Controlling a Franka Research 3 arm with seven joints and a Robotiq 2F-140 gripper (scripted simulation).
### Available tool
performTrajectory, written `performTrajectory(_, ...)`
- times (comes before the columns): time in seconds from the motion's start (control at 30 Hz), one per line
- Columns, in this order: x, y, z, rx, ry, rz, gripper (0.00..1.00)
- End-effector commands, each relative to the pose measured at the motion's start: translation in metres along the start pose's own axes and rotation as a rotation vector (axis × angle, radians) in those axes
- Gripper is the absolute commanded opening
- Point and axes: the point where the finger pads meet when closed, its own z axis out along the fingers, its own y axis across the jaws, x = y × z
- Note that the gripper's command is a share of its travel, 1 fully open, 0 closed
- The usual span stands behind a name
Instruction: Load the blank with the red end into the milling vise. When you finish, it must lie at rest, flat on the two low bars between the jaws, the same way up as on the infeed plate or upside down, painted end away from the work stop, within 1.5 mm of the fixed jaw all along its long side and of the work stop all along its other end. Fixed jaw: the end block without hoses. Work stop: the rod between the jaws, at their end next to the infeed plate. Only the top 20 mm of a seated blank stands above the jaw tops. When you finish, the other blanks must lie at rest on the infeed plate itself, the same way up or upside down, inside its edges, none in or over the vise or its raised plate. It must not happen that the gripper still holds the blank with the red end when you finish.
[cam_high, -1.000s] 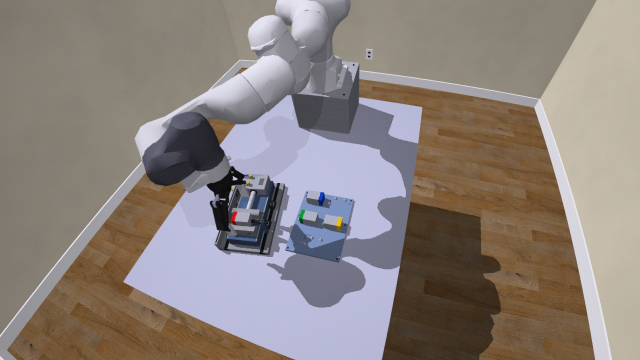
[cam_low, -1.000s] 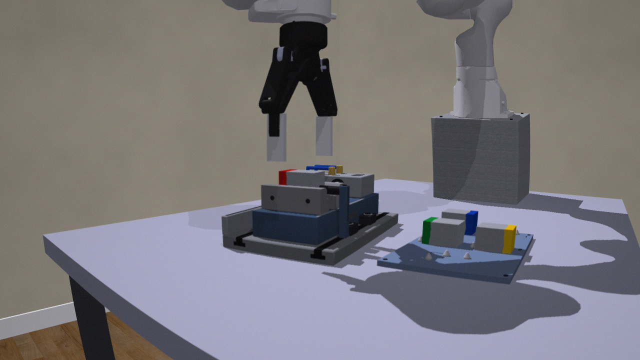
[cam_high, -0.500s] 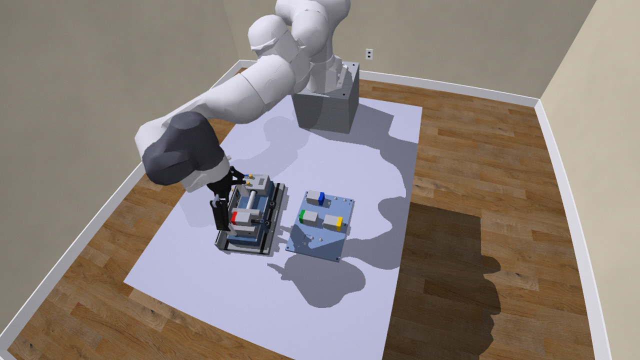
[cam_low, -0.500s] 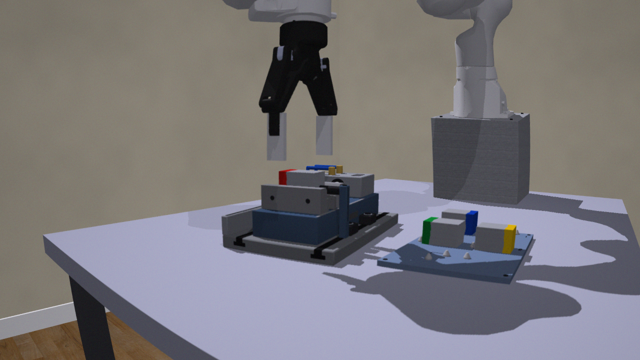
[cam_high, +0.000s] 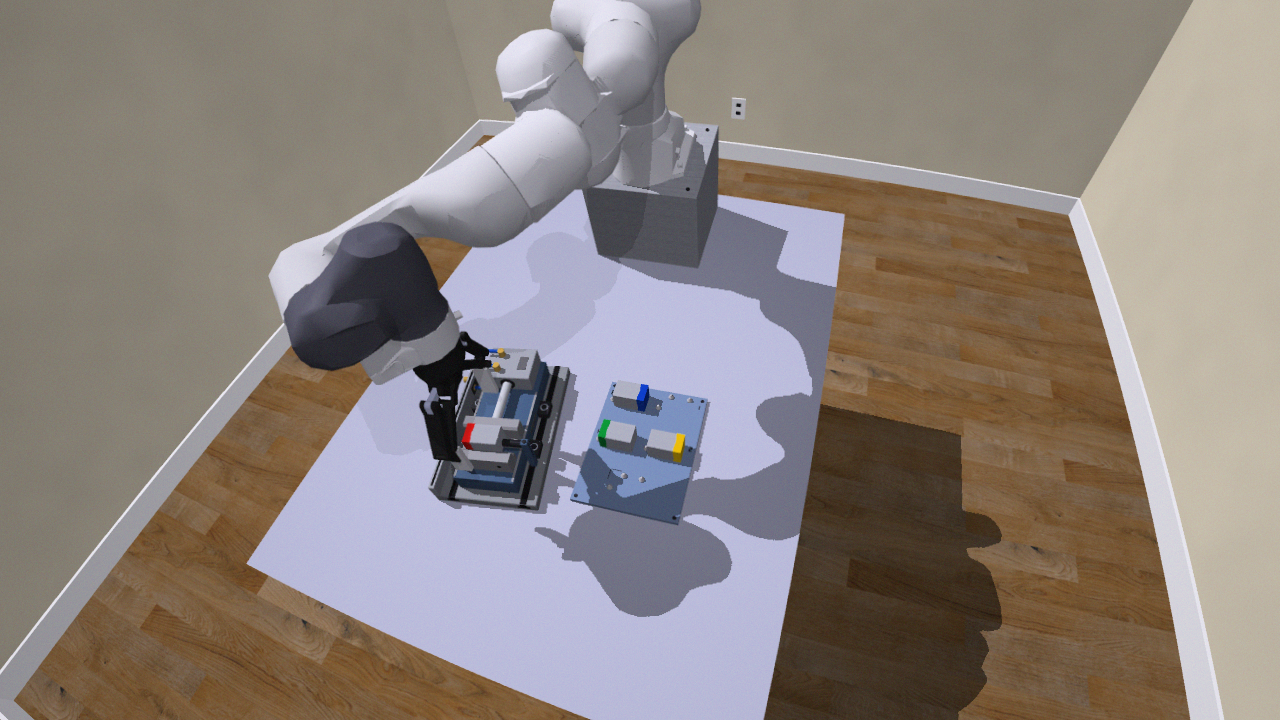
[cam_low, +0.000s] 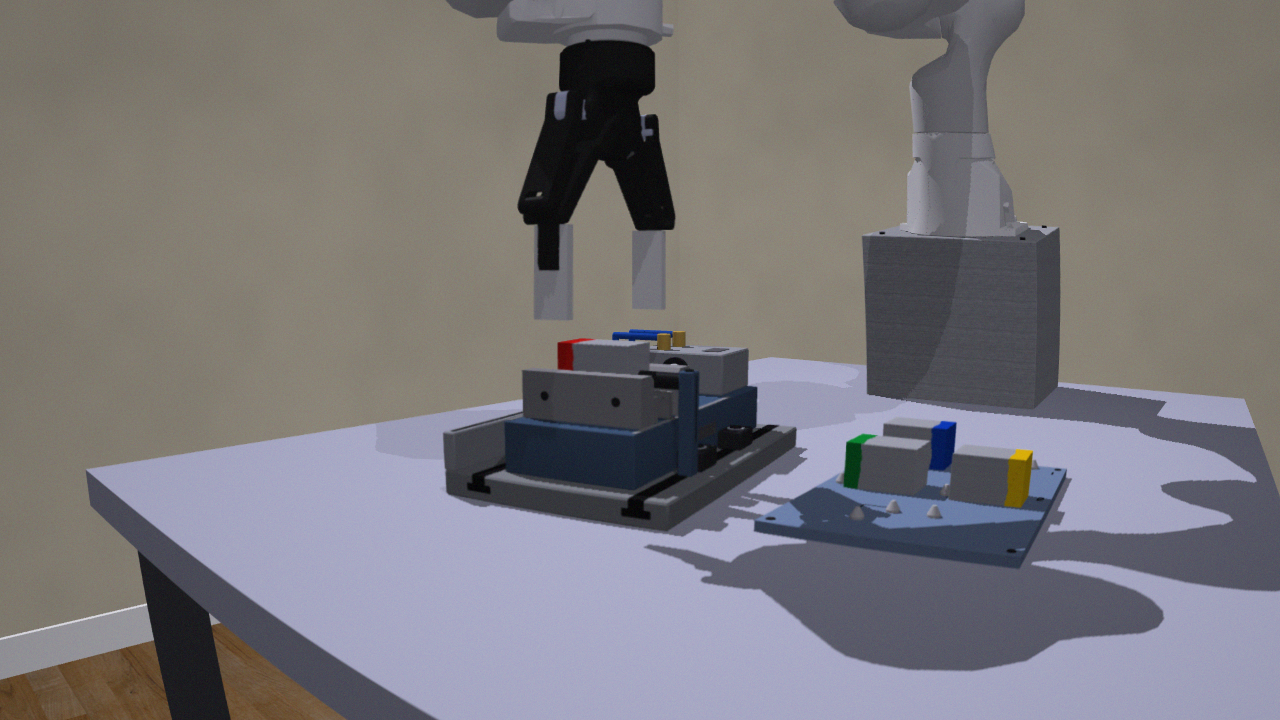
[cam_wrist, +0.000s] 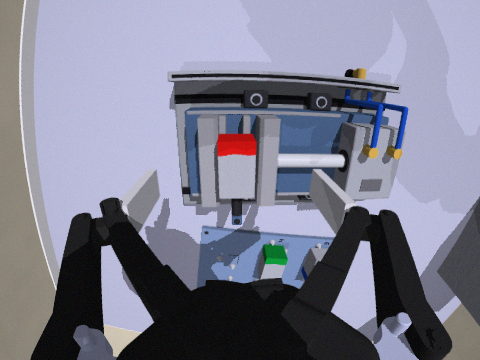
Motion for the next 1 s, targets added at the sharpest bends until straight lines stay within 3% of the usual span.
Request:
performTrajectory(0.0, 0.0006, 0.0005, -0.0023, -0.002, 0.003, -0.004, 1.0)
performTrajectory(0.97, 0.0005, 0.0004, -0.0036, -0.001, 0.002, -0.002, 1.0)
